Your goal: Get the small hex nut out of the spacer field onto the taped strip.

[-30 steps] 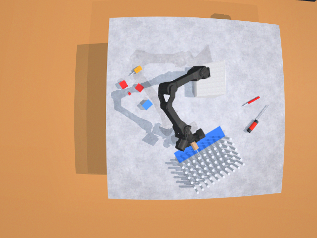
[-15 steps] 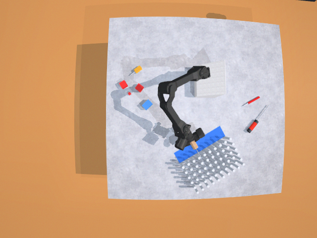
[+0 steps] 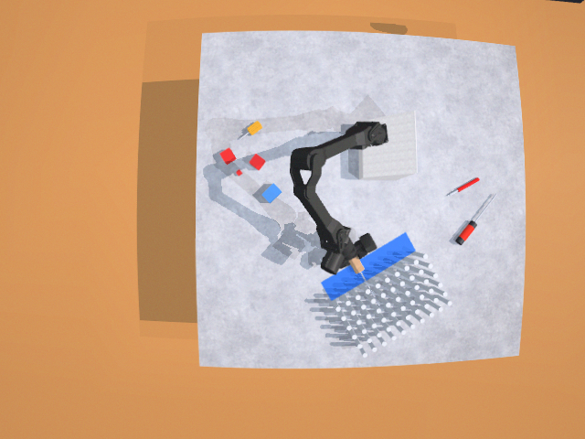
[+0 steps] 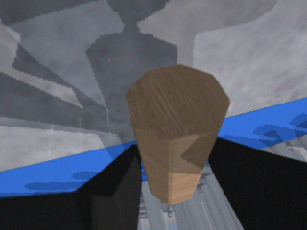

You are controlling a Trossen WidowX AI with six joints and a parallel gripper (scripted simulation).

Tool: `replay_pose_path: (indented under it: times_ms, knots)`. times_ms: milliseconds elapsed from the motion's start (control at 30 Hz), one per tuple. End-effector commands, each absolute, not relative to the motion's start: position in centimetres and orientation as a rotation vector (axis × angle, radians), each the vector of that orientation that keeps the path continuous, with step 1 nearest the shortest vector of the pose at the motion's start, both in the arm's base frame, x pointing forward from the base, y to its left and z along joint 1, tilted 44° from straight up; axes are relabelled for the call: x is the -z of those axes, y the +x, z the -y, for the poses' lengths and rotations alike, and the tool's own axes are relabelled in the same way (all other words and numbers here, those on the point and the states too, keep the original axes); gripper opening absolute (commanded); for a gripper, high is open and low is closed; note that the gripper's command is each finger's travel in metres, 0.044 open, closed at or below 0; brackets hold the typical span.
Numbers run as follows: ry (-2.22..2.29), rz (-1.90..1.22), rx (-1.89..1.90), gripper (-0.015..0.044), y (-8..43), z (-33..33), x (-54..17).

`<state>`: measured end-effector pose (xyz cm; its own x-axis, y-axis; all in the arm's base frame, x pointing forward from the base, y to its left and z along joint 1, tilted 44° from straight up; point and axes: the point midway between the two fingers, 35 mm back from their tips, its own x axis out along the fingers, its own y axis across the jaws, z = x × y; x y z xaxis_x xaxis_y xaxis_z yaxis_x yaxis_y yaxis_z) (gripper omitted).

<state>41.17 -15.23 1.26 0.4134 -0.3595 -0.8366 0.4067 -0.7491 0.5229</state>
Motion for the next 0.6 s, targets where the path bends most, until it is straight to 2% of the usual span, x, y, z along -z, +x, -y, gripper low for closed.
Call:
replay_pose_path:
  times_ms: [0,567]
  knots:
    - [1.975,-0.048,1.394,0.0000,40.9,15.2,-1.3]
    - [1.974,-0.048,1.395,0.0000,39.8,15.5,-1.7]
